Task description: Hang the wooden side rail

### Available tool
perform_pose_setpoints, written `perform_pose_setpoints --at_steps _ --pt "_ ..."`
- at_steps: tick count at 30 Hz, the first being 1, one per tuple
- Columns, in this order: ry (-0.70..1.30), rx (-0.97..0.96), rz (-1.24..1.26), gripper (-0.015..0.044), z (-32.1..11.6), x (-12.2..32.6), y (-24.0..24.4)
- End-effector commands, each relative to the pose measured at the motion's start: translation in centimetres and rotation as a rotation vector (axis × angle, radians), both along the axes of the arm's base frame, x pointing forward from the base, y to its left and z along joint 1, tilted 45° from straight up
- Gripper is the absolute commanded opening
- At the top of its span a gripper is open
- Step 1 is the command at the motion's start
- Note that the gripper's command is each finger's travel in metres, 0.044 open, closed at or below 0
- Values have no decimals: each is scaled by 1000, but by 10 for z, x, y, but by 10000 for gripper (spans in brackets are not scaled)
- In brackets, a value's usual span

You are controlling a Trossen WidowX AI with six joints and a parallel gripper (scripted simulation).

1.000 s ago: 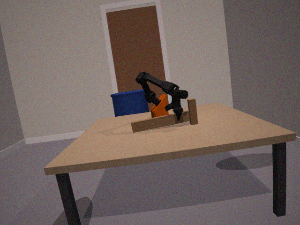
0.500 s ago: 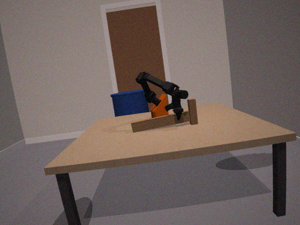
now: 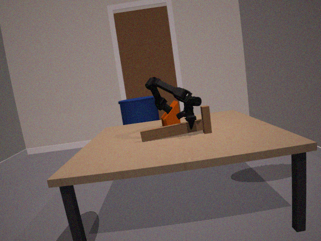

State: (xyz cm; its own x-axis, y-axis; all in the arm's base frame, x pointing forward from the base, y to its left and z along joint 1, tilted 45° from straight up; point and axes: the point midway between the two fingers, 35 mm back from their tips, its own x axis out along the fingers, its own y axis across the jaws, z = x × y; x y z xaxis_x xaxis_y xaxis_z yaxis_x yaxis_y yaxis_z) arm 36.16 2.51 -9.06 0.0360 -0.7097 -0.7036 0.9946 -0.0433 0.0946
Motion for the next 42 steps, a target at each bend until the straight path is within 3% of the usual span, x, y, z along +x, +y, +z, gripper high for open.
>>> perform_pose_setpoints --at_steps 1,42 --pt "1 8 10 0 -1 0 4" --pt "1 8 10 0 -6 0 -1"
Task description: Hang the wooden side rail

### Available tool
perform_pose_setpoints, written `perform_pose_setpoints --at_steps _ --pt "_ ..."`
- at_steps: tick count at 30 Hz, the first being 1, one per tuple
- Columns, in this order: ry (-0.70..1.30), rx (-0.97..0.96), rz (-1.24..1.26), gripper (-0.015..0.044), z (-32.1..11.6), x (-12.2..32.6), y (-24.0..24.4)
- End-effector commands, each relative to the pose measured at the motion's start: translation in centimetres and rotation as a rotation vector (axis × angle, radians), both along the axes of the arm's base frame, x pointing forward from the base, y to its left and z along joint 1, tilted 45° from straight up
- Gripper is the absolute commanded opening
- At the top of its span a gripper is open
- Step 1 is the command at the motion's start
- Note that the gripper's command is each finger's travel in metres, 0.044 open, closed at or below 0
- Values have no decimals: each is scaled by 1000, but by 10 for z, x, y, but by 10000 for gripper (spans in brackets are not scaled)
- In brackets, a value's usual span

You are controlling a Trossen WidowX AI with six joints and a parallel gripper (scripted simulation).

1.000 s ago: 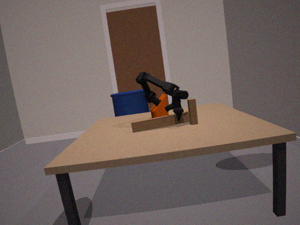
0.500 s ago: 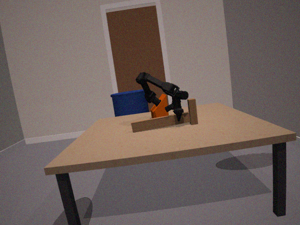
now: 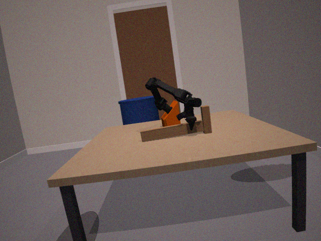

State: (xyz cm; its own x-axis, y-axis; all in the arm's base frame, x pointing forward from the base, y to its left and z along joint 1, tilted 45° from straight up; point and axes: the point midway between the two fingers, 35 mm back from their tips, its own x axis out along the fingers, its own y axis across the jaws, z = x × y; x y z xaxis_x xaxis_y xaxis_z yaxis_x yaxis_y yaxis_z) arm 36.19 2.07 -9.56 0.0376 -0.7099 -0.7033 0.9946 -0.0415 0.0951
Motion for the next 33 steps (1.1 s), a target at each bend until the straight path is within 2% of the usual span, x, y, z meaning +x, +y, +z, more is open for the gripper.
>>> perform_pose_setpoints --at_steps 1,17,29,33 --pt "1 8 8 0 -1 0 3" --pt "1 8 8 0 -3 0 2" --pt "2 0 1 315 -1 -1 -1" --pt "1 6 5 420 13 -1 14"
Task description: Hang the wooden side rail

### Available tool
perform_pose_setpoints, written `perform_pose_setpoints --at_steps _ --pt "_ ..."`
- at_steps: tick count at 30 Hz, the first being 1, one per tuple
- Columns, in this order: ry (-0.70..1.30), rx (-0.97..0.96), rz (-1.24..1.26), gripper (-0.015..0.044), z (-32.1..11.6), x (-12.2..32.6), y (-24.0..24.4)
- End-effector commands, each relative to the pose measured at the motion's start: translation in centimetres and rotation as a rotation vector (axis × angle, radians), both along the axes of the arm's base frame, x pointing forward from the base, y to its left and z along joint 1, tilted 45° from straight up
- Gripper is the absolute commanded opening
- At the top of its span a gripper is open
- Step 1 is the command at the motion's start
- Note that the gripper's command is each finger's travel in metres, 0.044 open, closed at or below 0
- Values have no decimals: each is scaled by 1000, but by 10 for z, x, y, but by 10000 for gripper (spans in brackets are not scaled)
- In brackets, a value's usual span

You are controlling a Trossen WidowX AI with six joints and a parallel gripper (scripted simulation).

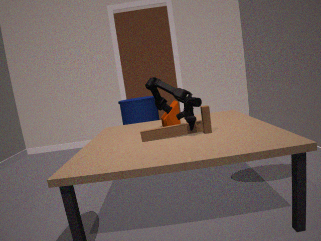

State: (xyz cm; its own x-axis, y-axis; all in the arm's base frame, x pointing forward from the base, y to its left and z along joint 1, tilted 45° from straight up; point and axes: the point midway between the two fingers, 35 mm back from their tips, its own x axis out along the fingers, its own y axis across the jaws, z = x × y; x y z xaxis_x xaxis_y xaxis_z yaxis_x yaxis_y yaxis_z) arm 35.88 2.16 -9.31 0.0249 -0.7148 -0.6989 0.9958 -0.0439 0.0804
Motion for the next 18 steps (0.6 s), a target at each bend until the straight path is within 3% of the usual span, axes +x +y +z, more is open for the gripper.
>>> perform_pose_setpoints --at_steps 1,18 --pt "-14 15 10 440 17 2 20" --pt "-11 17 1 440 42 -2 5"
